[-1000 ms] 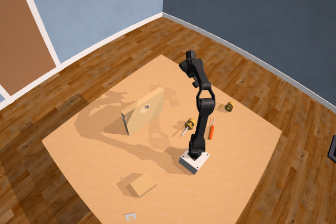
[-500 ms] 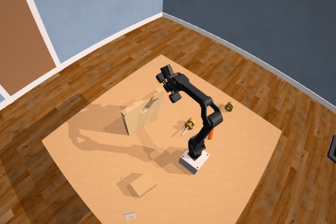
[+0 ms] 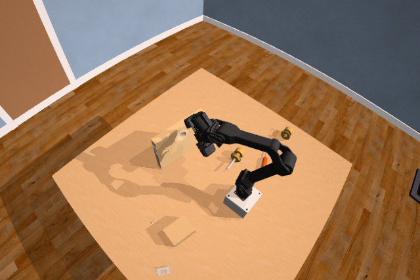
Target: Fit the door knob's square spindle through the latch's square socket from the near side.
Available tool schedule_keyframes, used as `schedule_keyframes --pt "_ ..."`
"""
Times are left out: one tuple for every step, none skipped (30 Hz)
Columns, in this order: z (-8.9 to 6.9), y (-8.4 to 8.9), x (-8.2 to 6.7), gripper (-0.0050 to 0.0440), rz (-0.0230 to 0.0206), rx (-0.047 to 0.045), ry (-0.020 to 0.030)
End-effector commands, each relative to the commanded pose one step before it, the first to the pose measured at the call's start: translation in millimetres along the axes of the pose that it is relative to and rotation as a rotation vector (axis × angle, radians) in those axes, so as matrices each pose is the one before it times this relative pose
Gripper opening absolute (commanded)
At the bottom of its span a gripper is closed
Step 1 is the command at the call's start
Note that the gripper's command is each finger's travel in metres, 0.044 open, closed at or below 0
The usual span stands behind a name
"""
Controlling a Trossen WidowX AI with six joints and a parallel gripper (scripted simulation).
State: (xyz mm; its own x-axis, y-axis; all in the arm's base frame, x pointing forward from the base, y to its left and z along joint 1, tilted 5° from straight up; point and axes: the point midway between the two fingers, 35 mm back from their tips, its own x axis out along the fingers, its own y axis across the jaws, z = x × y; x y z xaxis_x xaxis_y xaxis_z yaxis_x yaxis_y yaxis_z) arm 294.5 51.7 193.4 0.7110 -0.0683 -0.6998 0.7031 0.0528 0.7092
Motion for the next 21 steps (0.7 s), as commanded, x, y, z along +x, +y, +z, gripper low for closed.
schedule_keyframes --pt "-10.86 -7.21 -5.99 0.044 0.0386 0.01259 0.00468" --pt "0.0 0.0 0.0 0.044 0.0 0.0 0.0" --pt "0.0 0.0 0.0 0.044 0.0 0.0 0.0" --pt "0.0 0.0 0.0 0.044 0.0 0.0 0.0" --pt "0.0 0.0 0.0 0.044 0.0 0.0 0.0" --pt "0.0 0.0 0.0 0.044 0.0 0.0 0.0" --pt "0.94 1.32 1.37 0.044 -0.00093 -0.00069 -0.0008" --pt "0.0 0.0 0.0 0.044 0.0 0.0 0.0" --pt "0.0 0.0 0.0 0.044 0.0 0.0 0.0" --pt "0.56 0.76 0.79 0.044 -0.00052 -0.0004 -0.00046" --pt "0.0 0.0 0.0 0.044 0.0 0.0 0.0" --pt "0.0 0.0 0.0 0.044 0.0 0.0 0.0" --pt "0.0 0.0 0.0 0.044 0.0 0.0 0.0" --pt "0.0 -0.02 2.28 0.044 0.0 0.0 0.0" --pt "0.0 0.0 0.21 0.044 0.0 0.0 0.0" --pt "0.0 0.0 0.0 0.044 0.0 0.0 0.0" --pt "0.0 0.0 0.0 0.044 0.0 0.0 0.0" --pt "0.0 -0.02 1.95 0.044 0.0 0.0 0.0" --pt "0.0 0.0 0.06 0.044 0.0 0.0 0.0" --pt "0.0 0.0 0.0 0.044 0.0 0.0 0.0" --pt "0.0 0.0 0.0 0.044 0.0 0.0 0.0"
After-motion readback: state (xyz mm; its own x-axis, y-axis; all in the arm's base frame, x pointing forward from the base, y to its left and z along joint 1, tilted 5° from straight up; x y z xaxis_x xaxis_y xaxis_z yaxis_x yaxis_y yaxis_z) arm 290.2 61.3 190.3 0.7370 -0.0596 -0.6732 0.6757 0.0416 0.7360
